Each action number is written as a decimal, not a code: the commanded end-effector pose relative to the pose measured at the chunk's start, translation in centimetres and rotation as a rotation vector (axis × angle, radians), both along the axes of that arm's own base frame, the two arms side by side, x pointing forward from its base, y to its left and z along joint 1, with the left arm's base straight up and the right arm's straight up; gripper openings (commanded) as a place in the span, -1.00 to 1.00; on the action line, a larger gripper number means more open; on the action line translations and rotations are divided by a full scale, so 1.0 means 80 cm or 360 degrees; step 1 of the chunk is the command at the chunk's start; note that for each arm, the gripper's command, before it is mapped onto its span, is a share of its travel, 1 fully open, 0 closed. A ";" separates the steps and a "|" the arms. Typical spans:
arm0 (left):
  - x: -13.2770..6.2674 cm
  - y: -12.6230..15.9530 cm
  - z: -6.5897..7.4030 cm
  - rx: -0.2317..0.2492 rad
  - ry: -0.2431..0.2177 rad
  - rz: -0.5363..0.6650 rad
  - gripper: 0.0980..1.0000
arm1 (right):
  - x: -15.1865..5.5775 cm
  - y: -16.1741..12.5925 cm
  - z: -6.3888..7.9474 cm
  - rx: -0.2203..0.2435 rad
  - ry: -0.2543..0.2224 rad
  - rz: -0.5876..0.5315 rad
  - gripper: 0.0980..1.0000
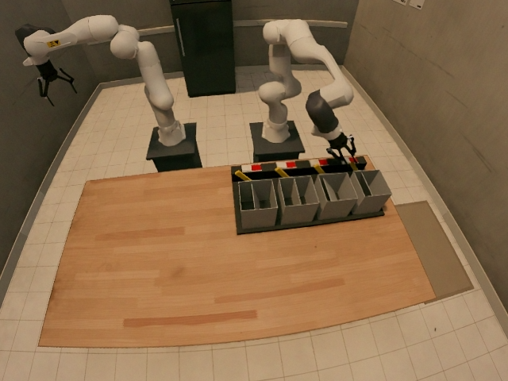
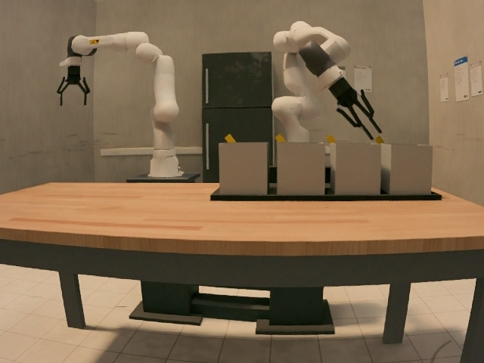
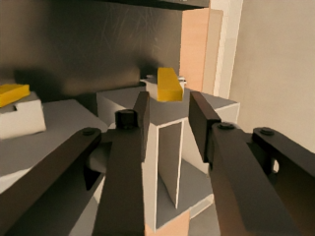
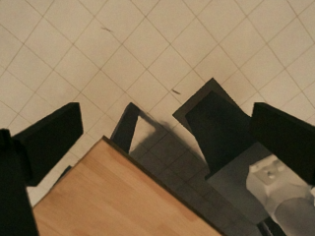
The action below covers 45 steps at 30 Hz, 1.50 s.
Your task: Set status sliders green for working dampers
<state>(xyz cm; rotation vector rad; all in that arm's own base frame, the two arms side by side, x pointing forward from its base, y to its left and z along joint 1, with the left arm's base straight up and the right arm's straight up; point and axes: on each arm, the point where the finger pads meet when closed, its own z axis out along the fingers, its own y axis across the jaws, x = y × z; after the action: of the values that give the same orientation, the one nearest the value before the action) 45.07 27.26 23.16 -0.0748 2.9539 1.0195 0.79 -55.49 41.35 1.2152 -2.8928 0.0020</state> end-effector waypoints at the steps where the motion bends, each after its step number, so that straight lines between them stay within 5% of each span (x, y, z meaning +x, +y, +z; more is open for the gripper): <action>1: -0.009 -0.007 0.009 -0.0003 0.0048 0.0004 -0.55 | 0.001 0.001 -0.001 0.0004 -0.0005 0.0008 1.00; 19: -0.004 -0.014 0.027 -0.0046 0.0051 0.0006 -0.55 | 0.001 0.001 -0.001 0.0004 -0.0005 0.0008 1.00; 25: 0.039 0.034 0.051 -0.0382 0.0037 0.0002 -0.55 | 0.001 0.001 -0.001 0.0004 -0.0005 0.0008 1.00; 36: 0.059 0.058 0.063 -0.0542 0.0033 0.0005 -0.55 | 0.001 0.001 -0.001 0.0004 -0.0005 0.0008 1.00; 38: 0.072 0.072 0.070 -0.0639 0.0025 0.0000 -0.55 | 0.001 0.001 -0.001 0.0004 -0.0005 0.0008 1.00; 45: 0.089 0.093 0.080 -0.0781 0.0020 0.0002 -0.55 | 0.001 0.001 -0.001 0.0004 -0.0005 0.0008 1.00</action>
<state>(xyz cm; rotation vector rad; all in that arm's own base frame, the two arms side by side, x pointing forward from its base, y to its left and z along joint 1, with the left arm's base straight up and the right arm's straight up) 52.50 34.83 29.99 -0.2636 3.0554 0.3949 0.79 -55.49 41.35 1.2152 -2.8928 0.0020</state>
